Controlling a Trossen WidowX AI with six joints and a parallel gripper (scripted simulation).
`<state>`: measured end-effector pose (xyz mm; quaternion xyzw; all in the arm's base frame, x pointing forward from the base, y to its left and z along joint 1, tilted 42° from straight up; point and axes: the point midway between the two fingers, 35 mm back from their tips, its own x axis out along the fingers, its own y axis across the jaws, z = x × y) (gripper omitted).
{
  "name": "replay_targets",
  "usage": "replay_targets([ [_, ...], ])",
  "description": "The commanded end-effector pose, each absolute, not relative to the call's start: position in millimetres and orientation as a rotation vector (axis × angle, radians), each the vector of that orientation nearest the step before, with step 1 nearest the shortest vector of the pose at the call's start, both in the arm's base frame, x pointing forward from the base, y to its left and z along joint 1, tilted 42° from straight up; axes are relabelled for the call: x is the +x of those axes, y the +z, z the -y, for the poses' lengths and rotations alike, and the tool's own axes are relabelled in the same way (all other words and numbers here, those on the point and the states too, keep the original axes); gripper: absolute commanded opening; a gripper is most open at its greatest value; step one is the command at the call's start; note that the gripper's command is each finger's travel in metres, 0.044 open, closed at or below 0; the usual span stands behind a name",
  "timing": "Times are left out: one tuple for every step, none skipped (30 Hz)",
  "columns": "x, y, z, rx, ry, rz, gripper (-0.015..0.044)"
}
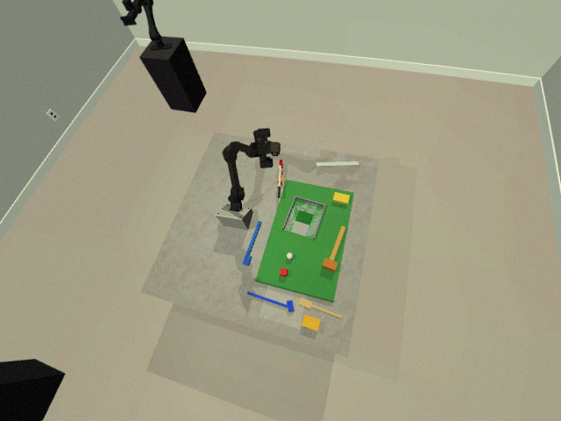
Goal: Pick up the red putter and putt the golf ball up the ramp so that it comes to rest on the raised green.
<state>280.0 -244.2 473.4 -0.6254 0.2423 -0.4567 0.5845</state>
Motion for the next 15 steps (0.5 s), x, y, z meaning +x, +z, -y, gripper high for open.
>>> replay_targets([
  [327, 425, 224, -1.558, -0.754, -0.588, 0.0440],
  [337, 413, 218, -1.576, -0.675, -0.588, 0.0440],
  [347, 401, 210, -1.592, -0.595, -0.587, 0.0440],
  [356, 388, 203, -1.607, -0.514, -0.587, 0.0440],
  [364, 375, 195, -1.619, -0.433, -0.585, 0.0440],
  [371, 362, 186, -1.629, -0.352, -0.582, 0.0440],
  [378, 348, 177, -1.636, -0.271, -0.578, 0.0440],
  [383, 335, 168, -1.640, -0.190, -0.573, 0.0440],
  [388, 322, 158, -1.642, -0.109, -0.566, 0.0440],
  [391, 309, 147, -1.641, -0.029, -0.559, 0.0440],
  [394, 296, 137, -1.638, 0.051, -0.552, 0.0440],
  [396, 283, 126, -1.632, 0.130, -0.543, 0.0440],
  [397, 270, 115, -1.623, 0.209, -0.534, 0.0440],
  [397, 258, 103, -1.610, 0.289, -0.522, 0.0440],
  [396, 247, 90, -1.594, 0.369, -0.509, 0.0440],
])
